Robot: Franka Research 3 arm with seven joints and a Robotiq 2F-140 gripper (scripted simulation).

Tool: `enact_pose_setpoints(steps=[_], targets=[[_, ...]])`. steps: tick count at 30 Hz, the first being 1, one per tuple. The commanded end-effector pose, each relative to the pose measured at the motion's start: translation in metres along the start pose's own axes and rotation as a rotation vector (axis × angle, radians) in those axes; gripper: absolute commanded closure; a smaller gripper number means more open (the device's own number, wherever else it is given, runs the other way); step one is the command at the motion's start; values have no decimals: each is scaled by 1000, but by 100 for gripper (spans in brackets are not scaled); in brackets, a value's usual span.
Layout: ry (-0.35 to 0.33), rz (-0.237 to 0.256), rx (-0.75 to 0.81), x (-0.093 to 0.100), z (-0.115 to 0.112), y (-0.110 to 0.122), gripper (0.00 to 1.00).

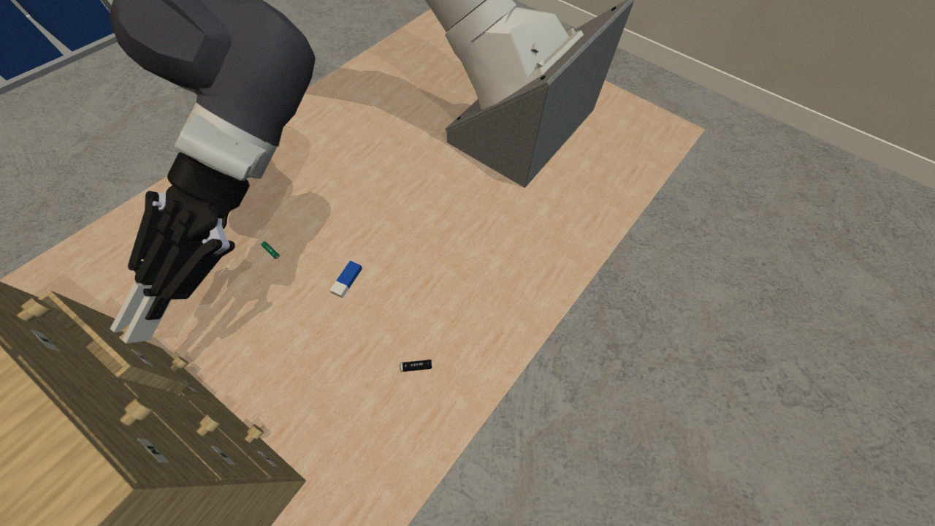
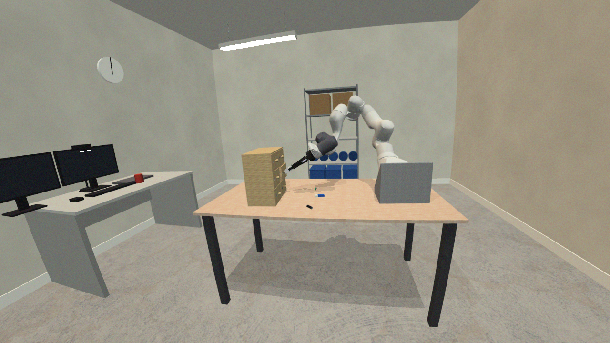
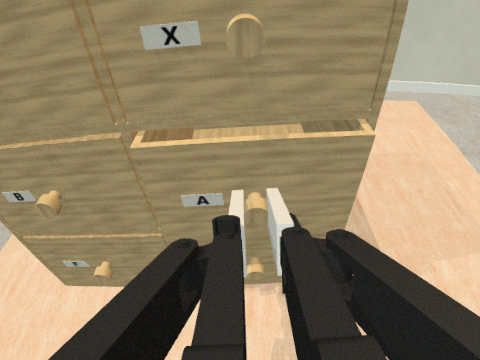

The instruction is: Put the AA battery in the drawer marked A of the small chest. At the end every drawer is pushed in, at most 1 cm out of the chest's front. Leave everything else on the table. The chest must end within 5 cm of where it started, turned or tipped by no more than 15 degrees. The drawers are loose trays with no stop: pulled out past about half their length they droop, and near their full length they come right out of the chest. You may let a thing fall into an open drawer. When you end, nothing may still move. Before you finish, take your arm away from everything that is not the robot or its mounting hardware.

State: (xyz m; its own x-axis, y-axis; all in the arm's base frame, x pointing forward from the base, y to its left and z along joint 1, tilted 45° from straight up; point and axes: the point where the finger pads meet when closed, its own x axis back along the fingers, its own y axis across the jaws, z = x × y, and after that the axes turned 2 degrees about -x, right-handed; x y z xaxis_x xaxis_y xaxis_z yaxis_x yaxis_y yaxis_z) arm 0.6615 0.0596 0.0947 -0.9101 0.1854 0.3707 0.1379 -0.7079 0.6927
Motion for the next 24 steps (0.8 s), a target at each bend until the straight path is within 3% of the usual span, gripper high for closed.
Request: enact_pose_setpoints(steps=[1,24], targets=[[-2,0,-2,2,-4,-1,92],[-2,0,-2,28,-19,0,92]])
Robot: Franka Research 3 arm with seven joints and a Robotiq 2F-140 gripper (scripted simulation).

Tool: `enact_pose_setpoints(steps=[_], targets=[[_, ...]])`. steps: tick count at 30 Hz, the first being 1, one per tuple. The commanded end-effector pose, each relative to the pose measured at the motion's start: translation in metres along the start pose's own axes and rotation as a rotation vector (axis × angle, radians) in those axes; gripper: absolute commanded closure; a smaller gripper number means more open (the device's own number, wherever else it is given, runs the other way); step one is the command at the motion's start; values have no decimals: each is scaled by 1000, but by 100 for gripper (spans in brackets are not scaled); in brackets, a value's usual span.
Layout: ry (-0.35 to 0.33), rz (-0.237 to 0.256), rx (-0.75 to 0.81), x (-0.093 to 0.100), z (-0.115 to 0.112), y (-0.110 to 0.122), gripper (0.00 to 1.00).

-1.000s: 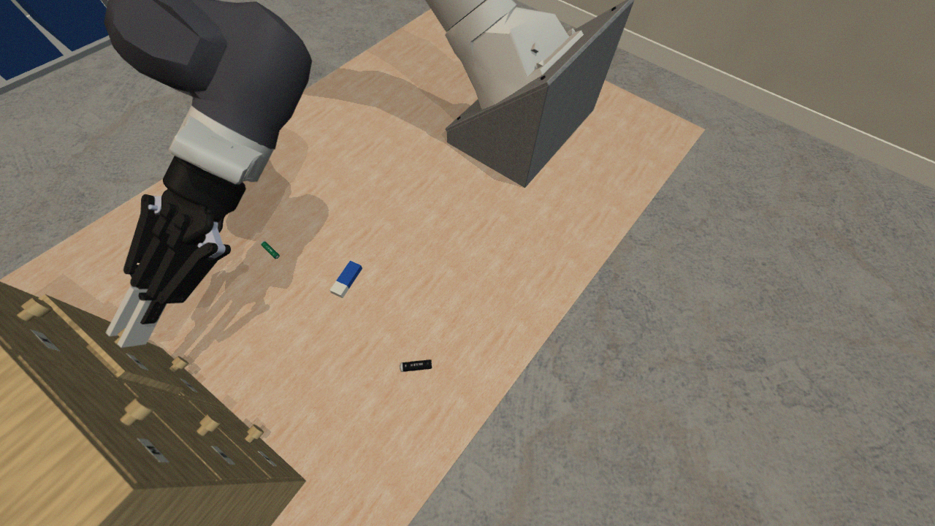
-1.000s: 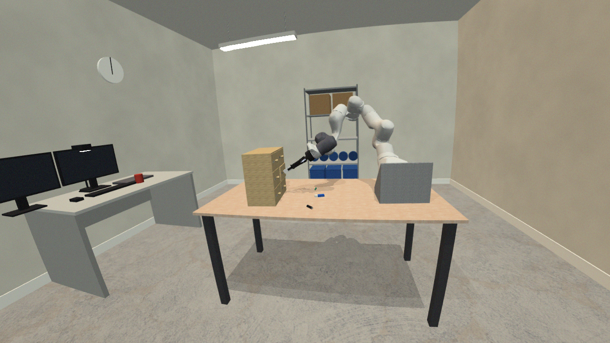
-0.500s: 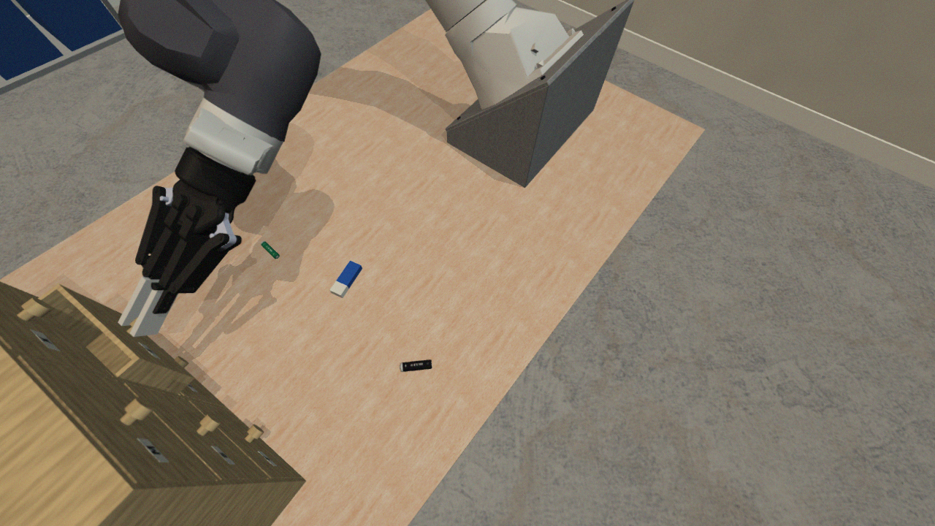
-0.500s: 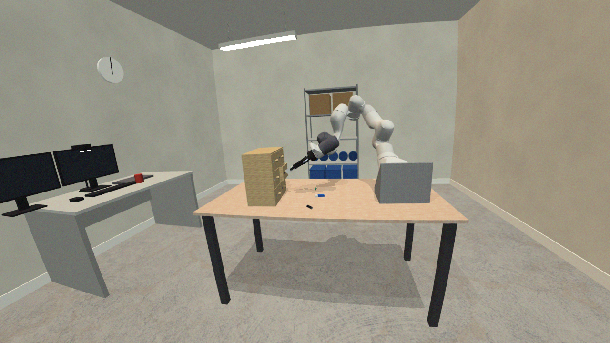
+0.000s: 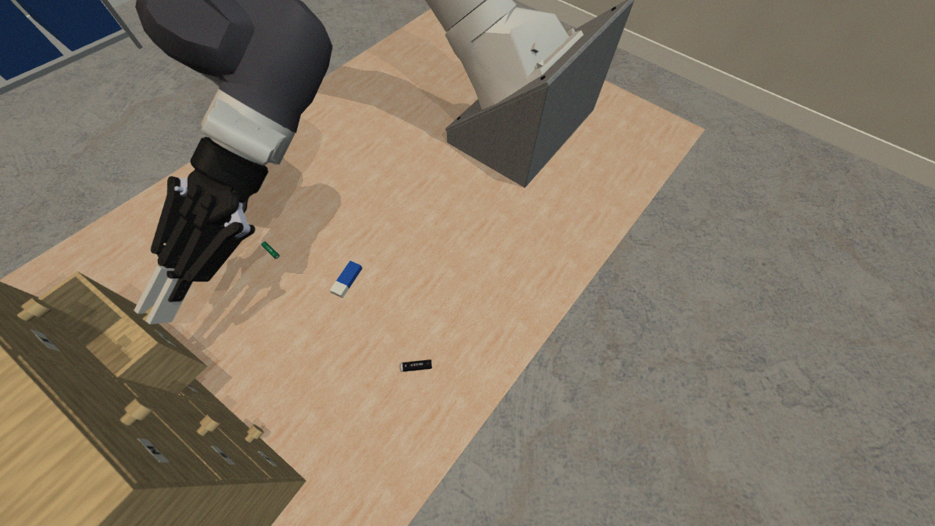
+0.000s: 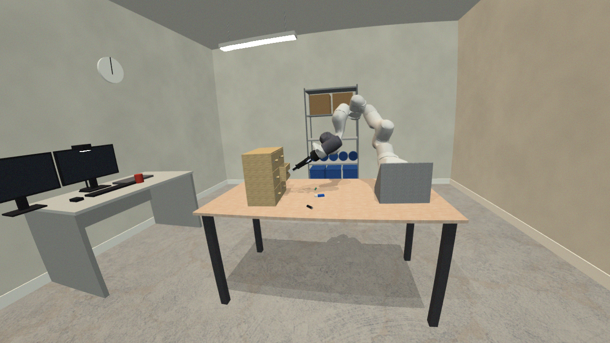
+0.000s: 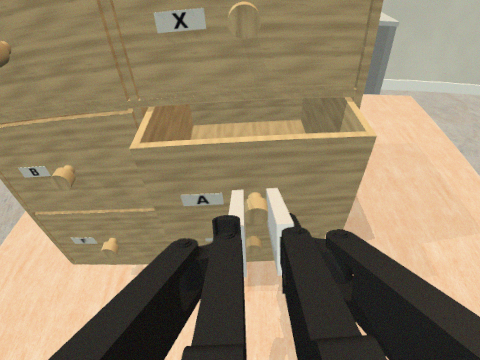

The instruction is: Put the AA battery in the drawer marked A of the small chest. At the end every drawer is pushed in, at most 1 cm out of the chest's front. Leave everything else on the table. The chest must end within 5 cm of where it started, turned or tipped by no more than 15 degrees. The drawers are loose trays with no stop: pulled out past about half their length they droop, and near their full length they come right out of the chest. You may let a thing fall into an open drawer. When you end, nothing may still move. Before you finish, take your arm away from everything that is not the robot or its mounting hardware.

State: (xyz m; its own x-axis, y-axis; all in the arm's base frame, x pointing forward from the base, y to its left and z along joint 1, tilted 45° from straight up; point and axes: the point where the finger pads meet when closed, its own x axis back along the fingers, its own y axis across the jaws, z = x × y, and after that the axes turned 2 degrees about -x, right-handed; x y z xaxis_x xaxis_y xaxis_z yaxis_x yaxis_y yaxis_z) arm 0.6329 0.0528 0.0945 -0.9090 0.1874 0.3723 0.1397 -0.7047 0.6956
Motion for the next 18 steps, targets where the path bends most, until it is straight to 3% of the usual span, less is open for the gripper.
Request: enact_pose_setpoints(steps=[1,18], targets=[[1,0,-7,5,-3,-1,92],[1,0,-7,19,-11,-1,92]])
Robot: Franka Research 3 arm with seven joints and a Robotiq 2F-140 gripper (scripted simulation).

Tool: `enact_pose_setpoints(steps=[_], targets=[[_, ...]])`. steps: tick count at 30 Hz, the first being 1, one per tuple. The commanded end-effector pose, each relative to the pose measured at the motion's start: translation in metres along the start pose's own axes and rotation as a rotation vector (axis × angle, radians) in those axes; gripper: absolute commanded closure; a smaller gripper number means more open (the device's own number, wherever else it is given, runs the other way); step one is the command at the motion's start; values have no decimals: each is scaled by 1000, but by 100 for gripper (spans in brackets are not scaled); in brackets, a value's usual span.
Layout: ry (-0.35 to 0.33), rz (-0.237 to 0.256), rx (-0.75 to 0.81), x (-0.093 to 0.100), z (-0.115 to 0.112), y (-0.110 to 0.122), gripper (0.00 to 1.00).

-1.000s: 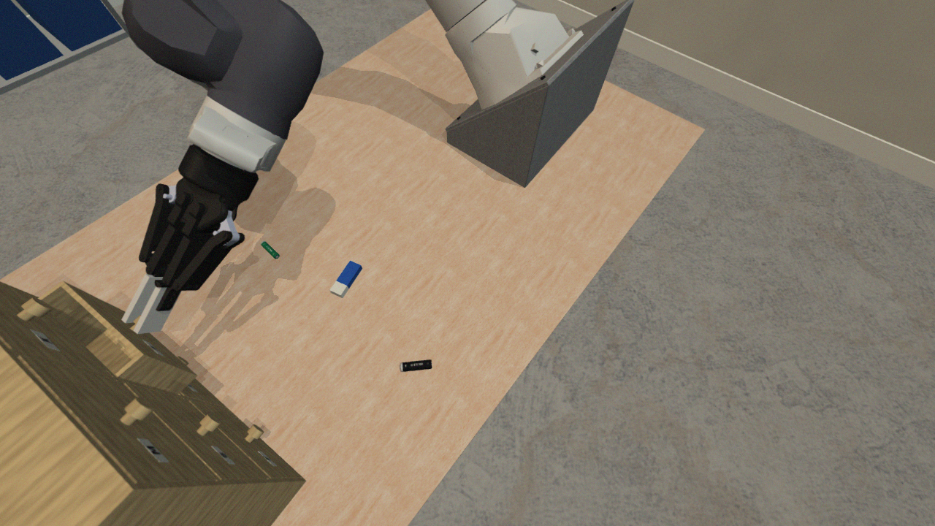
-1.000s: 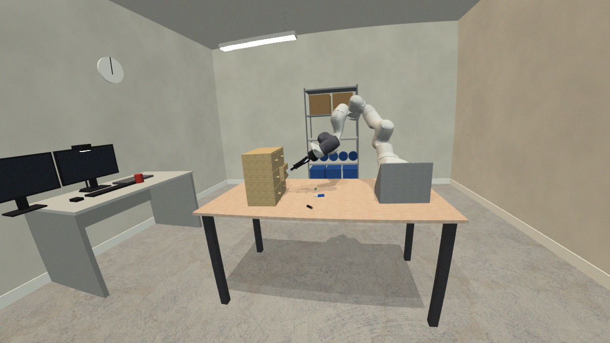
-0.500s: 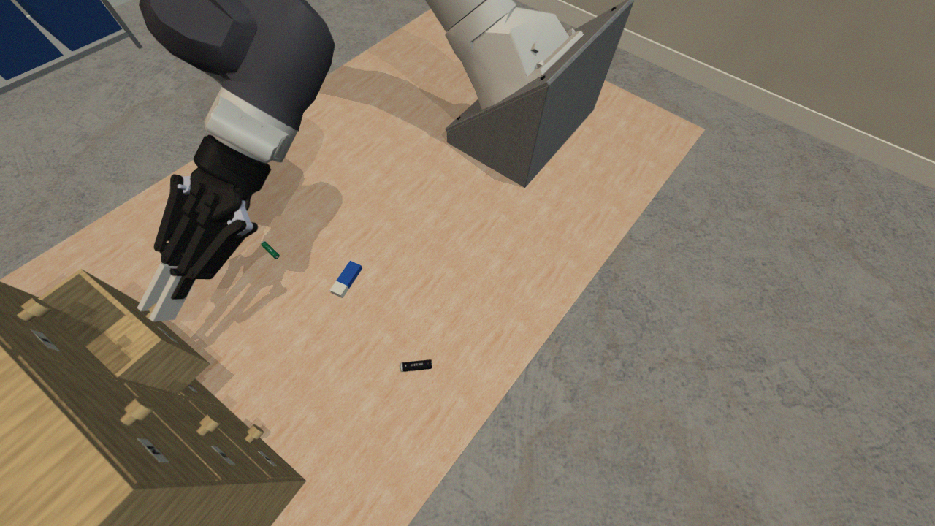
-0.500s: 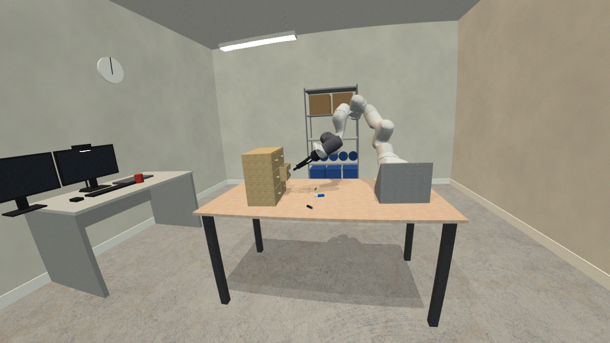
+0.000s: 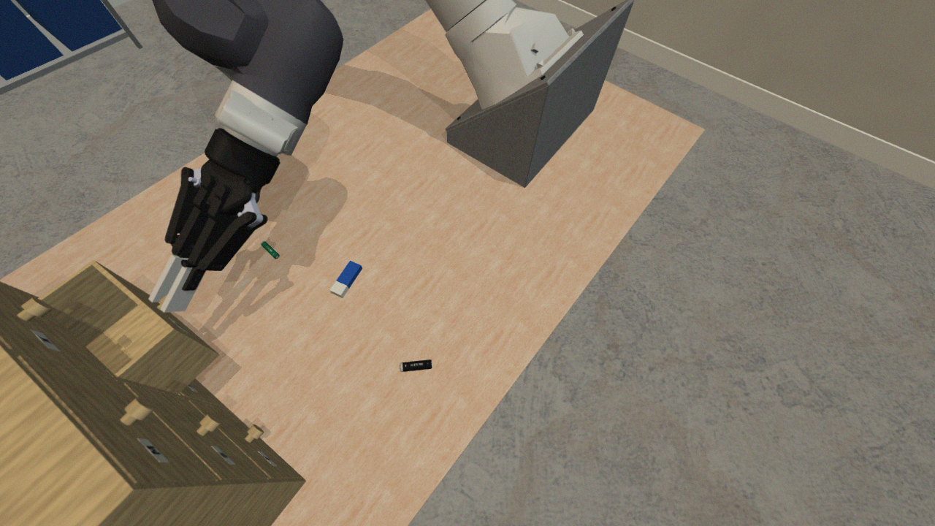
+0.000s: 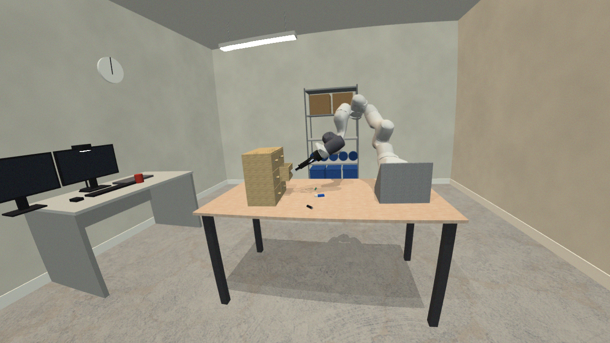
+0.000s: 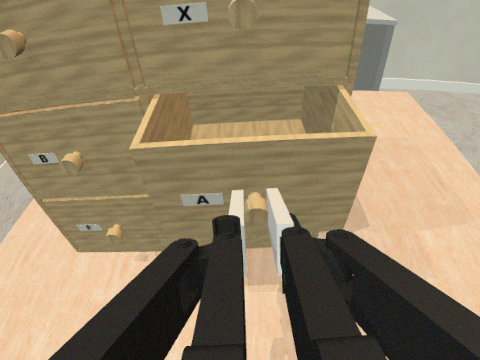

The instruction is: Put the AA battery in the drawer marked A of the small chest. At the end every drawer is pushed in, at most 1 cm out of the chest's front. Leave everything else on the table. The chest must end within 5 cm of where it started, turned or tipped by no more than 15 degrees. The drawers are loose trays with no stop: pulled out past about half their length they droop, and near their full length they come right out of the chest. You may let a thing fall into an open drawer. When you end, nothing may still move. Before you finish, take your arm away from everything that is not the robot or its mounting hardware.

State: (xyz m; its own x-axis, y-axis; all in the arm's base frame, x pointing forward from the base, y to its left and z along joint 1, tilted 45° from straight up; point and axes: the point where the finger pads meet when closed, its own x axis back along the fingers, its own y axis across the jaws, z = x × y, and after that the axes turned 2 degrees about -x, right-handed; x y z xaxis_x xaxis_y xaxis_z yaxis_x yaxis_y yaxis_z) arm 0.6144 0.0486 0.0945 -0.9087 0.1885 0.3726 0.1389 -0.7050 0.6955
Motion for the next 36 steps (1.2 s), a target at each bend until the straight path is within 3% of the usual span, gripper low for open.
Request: enact_pose_setpoints(steps=[1,32,36], targets=[[2,1,-6,3,-2,-1,92],[2,1,-6,7,-4,-1,92],[2,1,-6,7,-4,-1,87]])
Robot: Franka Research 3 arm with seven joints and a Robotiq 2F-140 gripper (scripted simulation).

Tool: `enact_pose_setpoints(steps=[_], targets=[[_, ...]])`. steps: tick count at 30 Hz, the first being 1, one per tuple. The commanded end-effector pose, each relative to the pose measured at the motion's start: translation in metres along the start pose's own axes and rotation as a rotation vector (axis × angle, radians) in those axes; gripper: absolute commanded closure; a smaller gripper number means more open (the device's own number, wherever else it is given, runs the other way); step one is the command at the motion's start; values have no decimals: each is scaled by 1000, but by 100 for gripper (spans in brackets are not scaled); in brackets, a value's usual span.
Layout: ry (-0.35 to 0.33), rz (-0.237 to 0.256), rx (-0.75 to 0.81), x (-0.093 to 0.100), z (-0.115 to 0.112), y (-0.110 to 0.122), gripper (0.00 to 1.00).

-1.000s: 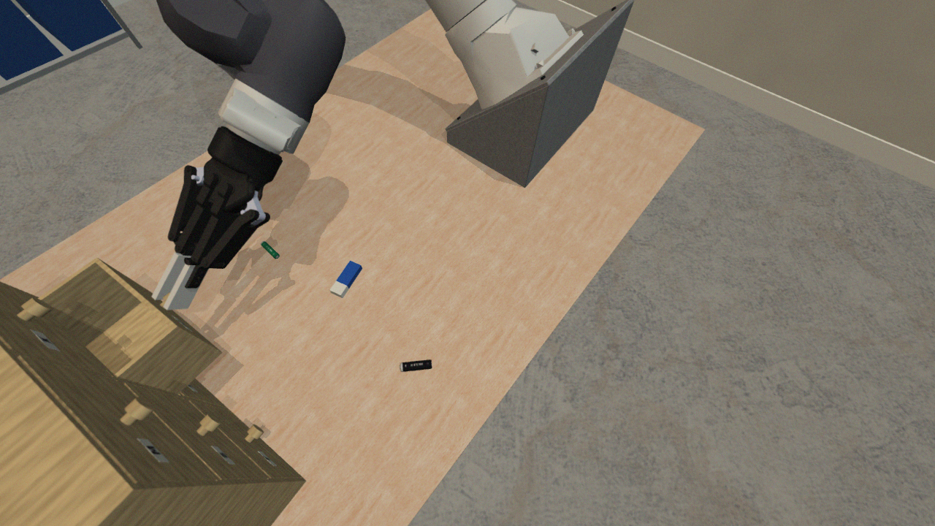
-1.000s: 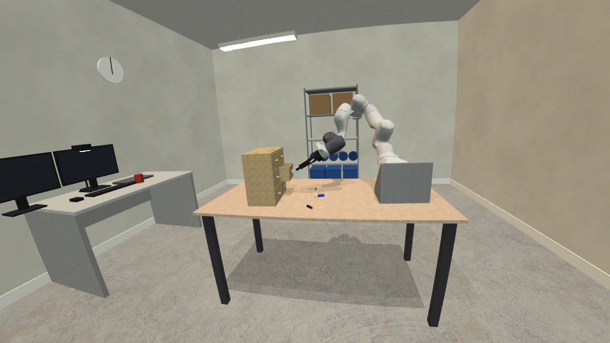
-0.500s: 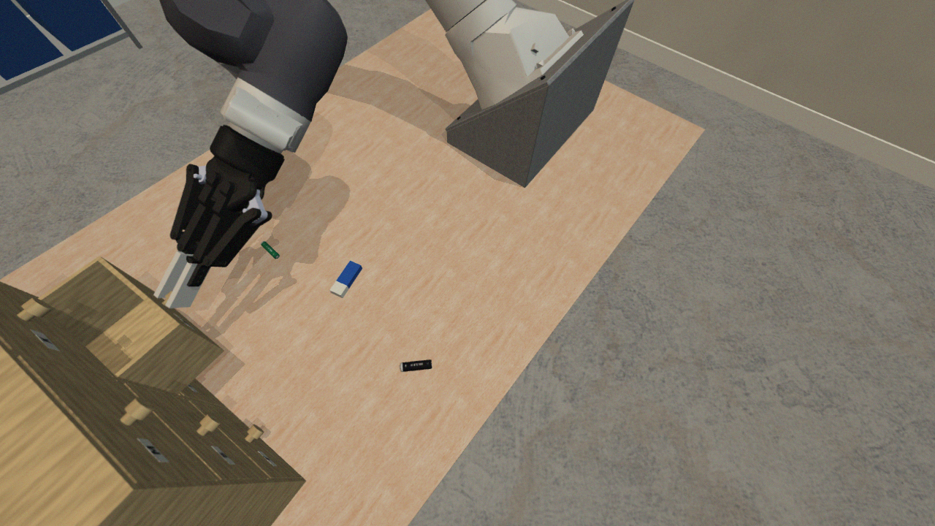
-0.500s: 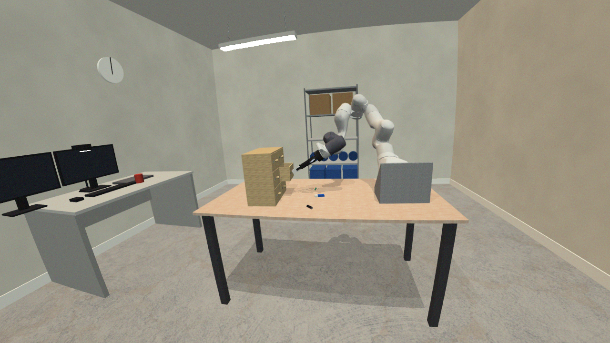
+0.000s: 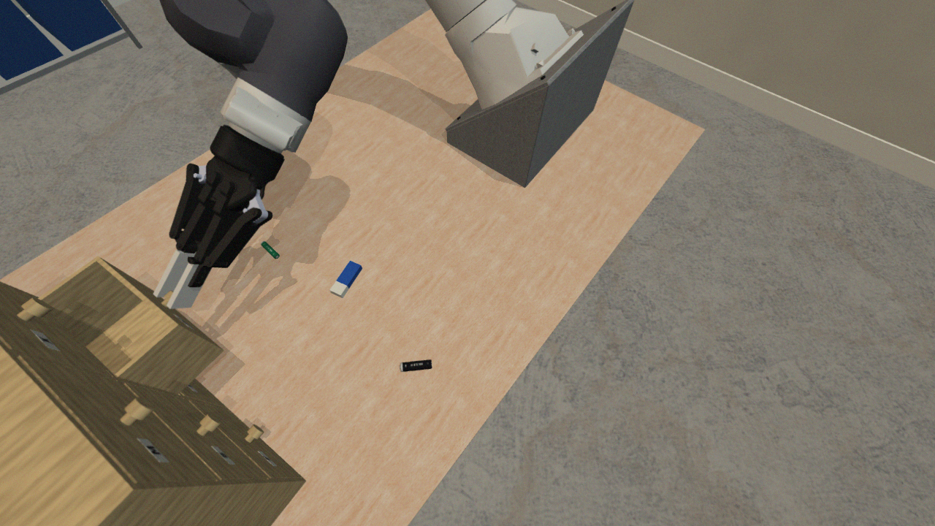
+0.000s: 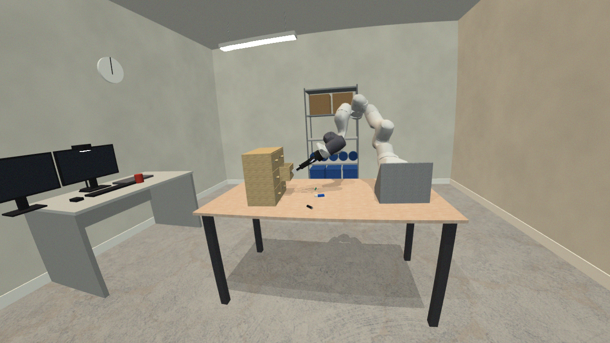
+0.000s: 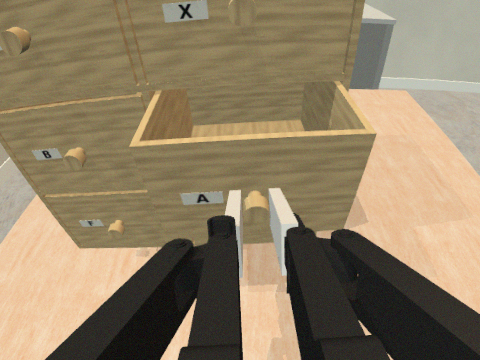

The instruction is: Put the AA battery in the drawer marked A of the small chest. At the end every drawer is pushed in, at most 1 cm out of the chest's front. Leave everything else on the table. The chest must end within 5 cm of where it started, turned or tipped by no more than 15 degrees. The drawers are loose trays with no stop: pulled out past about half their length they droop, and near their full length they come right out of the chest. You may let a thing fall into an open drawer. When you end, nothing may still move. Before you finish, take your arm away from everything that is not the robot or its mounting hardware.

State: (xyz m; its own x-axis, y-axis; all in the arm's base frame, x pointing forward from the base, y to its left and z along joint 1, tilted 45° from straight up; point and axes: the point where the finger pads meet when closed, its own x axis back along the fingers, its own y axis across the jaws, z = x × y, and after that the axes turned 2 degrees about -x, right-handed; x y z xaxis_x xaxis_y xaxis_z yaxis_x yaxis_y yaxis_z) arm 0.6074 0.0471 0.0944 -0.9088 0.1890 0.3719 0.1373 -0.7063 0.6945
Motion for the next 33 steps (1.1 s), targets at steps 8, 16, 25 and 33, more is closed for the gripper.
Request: enact_pose_setpoints(steps=[8,16,25,33], targets=[[2,2,-4,1,0,-1,80],[1,2,-4,4,-2,-1,80],[1,2,-4,31,-17,-1,80],[1,2,-4,44,-25,0,80]])
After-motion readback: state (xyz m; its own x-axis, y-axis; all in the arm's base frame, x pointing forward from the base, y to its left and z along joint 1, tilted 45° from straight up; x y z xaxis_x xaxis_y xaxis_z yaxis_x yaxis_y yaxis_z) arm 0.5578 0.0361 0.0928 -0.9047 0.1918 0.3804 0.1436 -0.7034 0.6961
